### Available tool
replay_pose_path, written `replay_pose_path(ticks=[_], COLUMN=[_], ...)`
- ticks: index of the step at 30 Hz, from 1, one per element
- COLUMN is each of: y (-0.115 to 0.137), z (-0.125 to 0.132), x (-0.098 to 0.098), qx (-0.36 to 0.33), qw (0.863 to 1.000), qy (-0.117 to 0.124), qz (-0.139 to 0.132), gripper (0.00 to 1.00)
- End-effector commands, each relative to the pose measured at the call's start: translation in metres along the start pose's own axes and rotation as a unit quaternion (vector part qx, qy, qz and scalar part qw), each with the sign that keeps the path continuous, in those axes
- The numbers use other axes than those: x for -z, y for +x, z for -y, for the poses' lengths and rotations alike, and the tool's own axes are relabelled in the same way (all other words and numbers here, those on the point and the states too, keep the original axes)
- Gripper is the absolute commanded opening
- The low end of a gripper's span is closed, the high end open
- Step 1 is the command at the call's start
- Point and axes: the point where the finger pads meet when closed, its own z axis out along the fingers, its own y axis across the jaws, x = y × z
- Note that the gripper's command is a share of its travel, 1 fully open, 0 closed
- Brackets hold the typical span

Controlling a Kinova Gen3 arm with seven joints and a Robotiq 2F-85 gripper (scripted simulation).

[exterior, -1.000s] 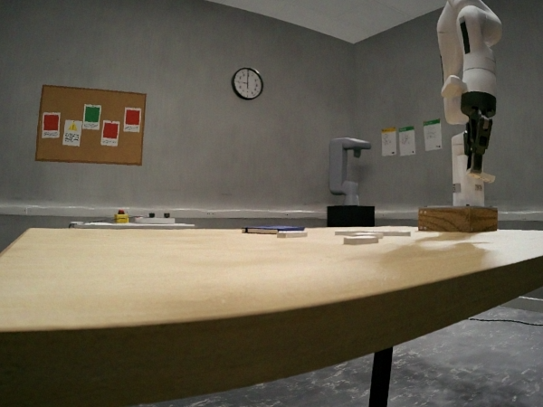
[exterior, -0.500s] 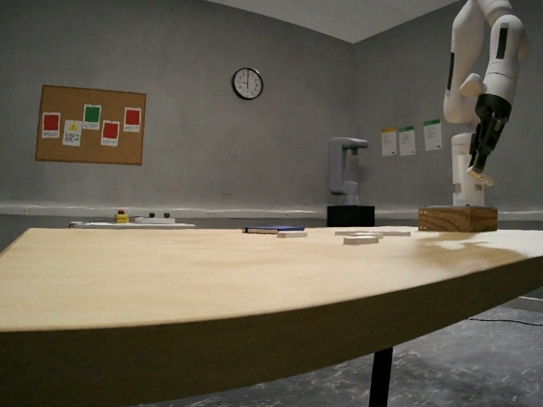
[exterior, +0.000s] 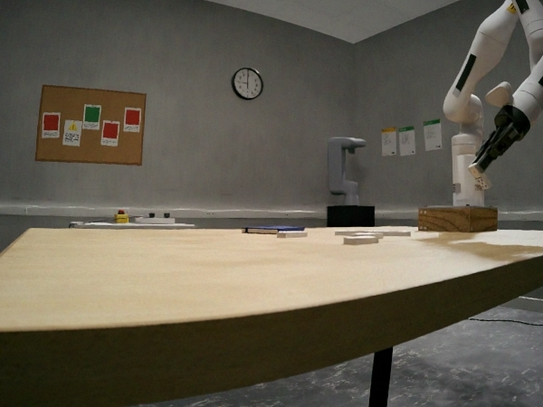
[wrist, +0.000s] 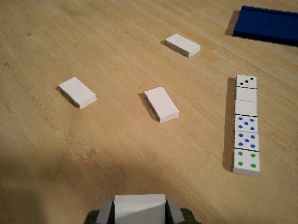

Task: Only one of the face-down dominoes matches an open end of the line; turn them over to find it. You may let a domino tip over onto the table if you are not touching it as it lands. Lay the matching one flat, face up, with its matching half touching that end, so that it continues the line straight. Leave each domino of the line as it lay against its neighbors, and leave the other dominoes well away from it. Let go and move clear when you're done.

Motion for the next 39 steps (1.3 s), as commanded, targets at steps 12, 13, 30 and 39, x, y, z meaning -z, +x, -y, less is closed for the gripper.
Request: replay_pose_path(ticks=[12,13,30,39], y=[-0.0066,-0.0068,-0.0088,-0.0088], z=[0.0007,0.0008,0.0001,0.0001], x=[0.0086,0.009,0.0106,0.0106], qx=[0.042,0.044,0.058,0.058], qw=[0.97,0.967,0.948,0.948], qy=[0.047,0.048,0.057,0.057], qz=[-0.236,-0.246,-0.307,-0.307], gripper=[0.31,0.31,0.31,0.31])
